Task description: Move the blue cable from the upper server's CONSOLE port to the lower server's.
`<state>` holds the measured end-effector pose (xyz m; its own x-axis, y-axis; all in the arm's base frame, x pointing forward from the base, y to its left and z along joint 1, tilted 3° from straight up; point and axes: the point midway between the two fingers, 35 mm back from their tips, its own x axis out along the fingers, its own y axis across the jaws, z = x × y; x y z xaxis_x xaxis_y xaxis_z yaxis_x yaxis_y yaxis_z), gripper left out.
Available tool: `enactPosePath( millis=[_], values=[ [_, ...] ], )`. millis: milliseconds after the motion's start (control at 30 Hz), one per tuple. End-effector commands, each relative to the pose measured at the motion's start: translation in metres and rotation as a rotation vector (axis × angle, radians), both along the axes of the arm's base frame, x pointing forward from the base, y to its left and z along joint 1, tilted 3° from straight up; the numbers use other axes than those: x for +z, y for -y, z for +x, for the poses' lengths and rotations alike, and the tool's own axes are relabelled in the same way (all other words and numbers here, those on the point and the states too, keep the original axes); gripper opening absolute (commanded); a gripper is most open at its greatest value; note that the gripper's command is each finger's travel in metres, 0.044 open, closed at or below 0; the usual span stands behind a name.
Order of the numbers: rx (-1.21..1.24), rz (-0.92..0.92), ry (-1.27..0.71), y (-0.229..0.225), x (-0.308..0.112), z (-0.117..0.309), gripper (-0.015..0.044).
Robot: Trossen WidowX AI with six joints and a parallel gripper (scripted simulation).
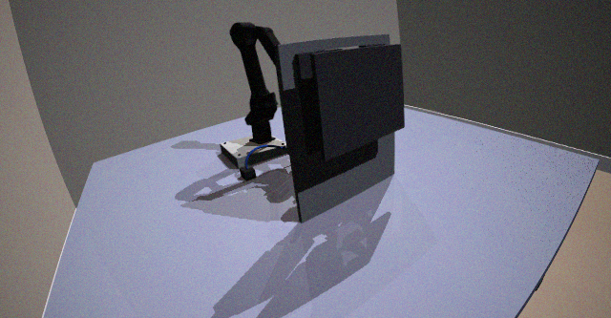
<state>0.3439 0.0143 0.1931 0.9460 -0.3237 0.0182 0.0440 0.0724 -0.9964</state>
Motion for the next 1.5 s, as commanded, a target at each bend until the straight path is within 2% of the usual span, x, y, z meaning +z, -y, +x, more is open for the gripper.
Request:
enactPosePath(
  millis=[0,133,367,1467],
  values=[
    [-0.002,0.000,-0.004,0.000,0.000,-0.003,0.0440],
    [-0.002,0.000,-0.004,-0.001,0.001,-0.005,0.0440],
    [-0.002,0.000,-0.005,-0.002,0.031,-0.023,0.0440],
    [0.000,-0.001,-0.006,-0.001,0.025,-0.020,0.0440]
  ],
)
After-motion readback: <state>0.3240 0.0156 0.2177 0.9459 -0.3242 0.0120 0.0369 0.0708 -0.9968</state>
